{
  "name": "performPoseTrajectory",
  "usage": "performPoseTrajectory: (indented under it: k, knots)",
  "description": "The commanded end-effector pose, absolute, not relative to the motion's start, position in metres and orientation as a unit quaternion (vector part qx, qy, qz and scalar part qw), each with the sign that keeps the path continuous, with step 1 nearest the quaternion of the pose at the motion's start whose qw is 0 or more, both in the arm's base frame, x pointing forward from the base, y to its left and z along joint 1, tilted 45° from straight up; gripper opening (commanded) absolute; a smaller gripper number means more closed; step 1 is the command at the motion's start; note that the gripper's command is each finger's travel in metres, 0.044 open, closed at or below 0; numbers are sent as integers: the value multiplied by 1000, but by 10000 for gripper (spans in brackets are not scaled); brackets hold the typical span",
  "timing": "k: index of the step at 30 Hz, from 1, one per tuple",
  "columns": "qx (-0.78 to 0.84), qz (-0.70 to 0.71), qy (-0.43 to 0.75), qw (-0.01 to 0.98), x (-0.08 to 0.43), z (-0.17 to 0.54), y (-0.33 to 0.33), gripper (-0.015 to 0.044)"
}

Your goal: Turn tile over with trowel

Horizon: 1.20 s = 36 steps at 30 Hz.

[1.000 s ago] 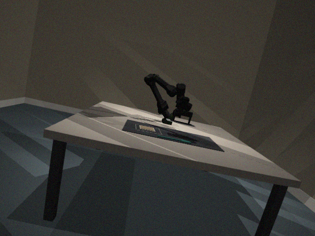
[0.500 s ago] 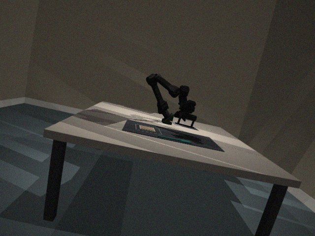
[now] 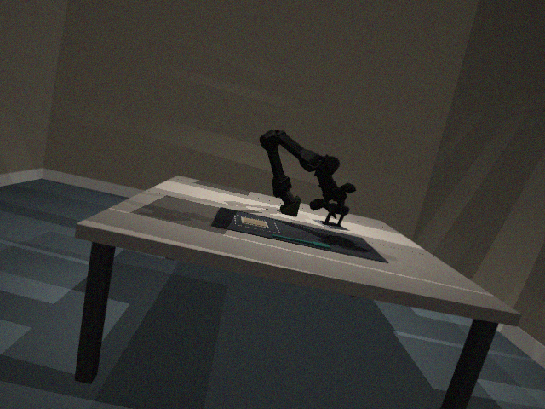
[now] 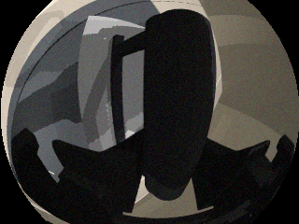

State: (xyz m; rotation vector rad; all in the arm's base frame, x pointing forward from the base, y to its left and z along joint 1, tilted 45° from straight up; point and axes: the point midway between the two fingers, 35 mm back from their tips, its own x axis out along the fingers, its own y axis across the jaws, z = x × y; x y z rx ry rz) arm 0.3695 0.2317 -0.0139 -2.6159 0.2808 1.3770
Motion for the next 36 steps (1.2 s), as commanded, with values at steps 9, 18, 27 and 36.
performPoseTrajectory:
  k: [9,18,27,36]
  knots:
    - [-813,583,-2,-2,361,-51,259,0]
    - [-739,667,-82,-51,346,-79,274,0]
    - [-690,708,-135,-71,337,-93,281,0]
    - [-690,708,-135,-71,337,-95,280,0]
